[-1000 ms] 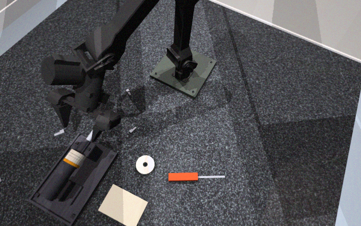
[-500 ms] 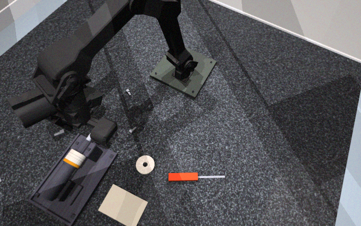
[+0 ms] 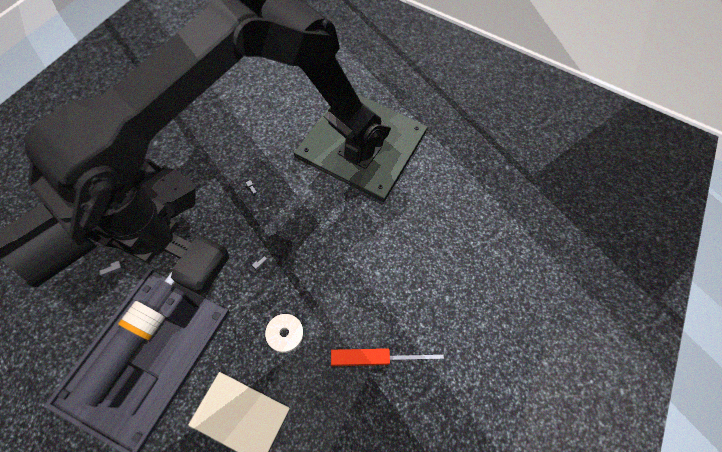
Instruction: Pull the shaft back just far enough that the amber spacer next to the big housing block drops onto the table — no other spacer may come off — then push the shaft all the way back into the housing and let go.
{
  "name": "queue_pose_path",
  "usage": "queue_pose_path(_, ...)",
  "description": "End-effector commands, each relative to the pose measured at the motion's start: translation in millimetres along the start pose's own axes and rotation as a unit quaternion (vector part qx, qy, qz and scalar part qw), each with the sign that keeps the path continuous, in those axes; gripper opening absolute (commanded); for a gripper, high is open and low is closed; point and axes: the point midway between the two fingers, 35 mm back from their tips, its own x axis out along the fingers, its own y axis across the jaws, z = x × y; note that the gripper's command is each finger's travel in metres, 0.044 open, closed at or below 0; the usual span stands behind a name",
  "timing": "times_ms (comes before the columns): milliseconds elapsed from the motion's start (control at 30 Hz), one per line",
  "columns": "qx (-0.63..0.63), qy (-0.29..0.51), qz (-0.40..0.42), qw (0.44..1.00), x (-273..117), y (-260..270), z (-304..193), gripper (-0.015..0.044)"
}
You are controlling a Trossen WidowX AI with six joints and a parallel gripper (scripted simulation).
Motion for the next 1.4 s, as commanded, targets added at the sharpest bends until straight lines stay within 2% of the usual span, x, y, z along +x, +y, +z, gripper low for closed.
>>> queue_pose_path(0, 0.003, -0.007, 0.001, 1.000, 2.9, 0.4, 0.4, 0.0440)
queue_pose_path(900, 0.003, -0.007, 0.001, 1.000, 3.7, 0.4, 0.4, 0.0440)
queue_pose_path(1367, 0.003, -0.007, 0.001, 1.000, 24.4, 0.9, 0.3, 0.0440)
